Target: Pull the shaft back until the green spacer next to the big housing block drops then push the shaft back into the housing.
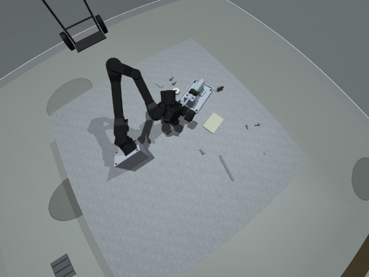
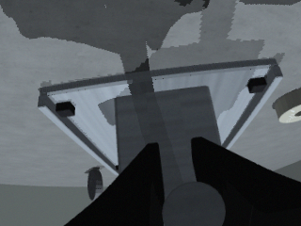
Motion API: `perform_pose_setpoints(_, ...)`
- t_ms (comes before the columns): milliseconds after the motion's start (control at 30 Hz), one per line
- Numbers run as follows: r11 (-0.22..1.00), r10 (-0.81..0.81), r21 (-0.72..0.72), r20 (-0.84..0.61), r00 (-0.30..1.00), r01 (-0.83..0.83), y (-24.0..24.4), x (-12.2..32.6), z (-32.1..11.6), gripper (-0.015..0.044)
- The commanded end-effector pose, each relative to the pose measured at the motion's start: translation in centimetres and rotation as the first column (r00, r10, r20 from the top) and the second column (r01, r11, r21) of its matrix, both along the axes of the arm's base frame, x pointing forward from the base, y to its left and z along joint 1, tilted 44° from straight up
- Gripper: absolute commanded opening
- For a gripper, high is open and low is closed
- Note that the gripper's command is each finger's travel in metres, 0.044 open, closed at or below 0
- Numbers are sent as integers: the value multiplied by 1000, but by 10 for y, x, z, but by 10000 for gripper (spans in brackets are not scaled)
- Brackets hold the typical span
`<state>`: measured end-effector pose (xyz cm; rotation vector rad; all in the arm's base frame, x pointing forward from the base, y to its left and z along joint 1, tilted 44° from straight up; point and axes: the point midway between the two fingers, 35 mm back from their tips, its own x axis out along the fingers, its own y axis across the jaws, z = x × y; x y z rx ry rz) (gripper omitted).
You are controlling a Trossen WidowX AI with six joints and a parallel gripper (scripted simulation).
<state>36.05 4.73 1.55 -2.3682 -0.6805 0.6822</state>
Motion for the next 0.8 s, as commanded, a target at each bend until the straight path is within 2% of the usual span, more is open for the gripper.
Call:
perform_pose_setpoints(0, 1000, 2, -3, 1, 1000, -2, 0, -1, -1, 0)
perform_pose_setpoints(767, 1000, 2, -3, 1, 1000, -2, 0, -3, -1, 0)
